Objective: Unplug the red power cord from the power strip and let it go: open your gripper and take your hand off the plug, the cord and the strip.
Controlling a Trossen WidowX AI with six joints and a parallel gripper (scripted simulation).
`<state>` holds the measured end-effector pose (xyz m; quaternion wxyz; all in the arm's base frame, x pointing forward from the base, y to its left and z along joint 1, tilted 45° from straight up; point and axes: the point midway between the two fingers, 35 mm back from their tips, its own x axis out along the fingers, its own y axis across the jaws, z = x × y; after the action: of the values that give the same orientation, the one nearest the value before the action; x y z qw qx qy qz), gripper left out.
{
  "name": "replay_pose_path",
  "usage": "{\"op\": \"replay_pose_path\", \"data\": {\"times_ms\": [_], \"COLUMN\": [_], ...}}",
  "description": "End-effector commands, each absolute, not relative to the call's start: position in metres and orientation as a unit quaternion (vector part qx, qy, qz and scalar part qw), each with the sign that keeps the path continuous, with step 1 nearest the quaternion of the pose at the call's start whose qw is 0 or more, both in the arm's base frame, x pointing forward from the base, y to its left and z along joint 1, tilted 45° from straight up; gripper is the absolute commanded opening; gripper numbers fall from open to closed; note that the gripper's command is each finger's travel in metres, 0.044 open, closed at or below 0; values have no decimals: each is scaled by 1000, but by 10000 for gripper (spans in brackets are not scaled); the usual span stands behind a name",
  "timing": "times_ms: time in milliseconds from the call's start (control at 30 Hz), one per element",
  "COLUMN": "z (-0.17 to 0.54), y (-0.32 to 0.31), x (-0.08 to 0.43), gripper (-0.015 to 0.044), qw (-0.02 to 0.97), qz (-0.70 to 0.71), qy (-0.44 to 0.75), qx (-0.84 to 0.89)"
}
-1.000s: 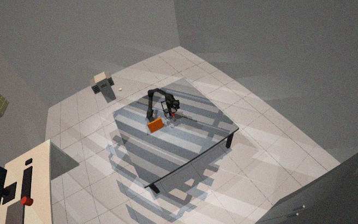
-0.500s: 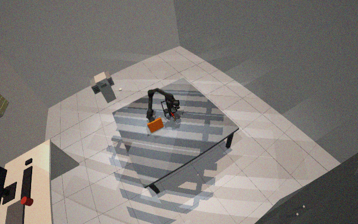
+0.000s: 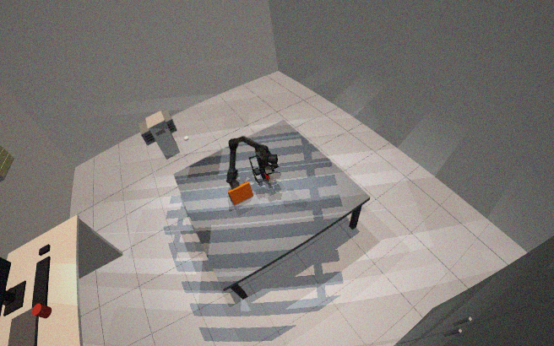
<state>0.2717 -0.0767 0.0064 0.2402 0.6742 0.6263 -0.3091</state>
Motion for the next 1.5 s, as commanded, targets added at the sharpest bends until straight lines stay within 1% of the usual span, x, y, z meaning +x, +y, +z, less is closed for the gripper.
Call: {"op": "replay_pose_path", "data": {"times_ms": [0, 1467], "z": [6, -42], "y": [-77, -127], "x": [272, 261], "gripper": [0, 0], "qw": [240, 239], "qz": [-309, -310], "qy": [626, 625], "qx": [674, 675]}}
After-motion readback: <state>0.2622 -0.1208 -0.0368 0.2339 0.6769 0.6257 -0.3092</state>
